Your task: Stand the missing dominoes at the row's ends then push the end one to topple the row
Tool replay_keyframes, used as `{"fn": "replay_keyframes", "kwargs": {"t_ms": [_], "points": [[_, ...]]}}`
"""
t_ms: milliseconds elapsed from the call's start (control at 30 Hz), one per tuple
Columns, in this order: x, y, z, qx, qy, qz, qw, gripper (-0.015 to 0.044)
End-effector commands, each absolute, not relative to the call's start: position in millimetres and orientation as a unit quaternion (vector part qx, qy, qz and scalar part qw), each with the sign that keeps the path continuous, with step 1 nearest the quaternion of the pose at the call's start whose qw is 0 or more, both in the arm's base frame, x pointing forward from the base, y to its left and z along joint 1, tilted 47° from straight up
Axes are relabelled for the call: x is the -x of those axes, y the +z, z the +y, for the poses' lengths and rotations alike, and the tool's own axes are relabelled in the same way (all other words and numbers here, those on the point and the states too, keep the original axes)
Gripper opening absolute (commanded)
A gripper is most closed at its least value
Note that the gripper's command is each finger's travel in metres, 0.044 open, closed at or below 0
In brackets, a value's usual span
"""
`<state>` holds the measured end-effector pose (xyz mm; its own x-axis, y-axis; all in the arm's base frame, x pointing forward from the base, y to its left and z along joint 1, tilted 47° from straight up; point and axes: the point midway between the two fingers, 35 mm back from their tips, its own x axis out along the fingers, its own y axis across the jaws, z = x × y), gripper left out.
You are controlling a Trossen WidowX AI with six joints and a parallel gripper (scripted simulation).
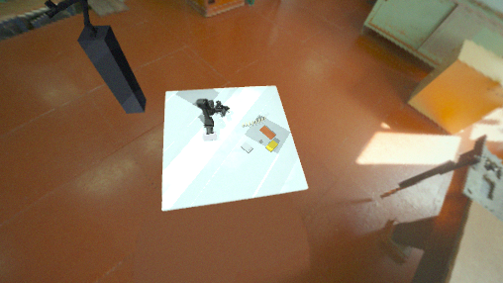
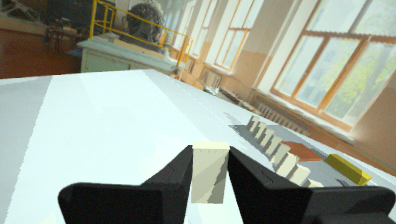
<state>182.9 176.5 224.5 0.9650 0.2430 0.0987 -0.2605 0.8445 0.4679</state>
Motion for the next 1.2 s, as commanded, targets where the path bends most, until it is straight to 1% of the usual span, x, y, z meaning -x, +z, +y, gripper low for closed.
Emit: {"fn": "replay_keyframes", "kwargs": {"t_ms": [0, 333, 1167], "points": [[-175, 223, 165, -0.293, 0.119, -0.024, 0.948, 0.0107], [-158, 210, 137, -0.403, 0.088, -0.022, 0.911, 0.0107], [-158, 207, 142, -0.405, 0.087, -0.018, 0.91, 0.0107]]}}
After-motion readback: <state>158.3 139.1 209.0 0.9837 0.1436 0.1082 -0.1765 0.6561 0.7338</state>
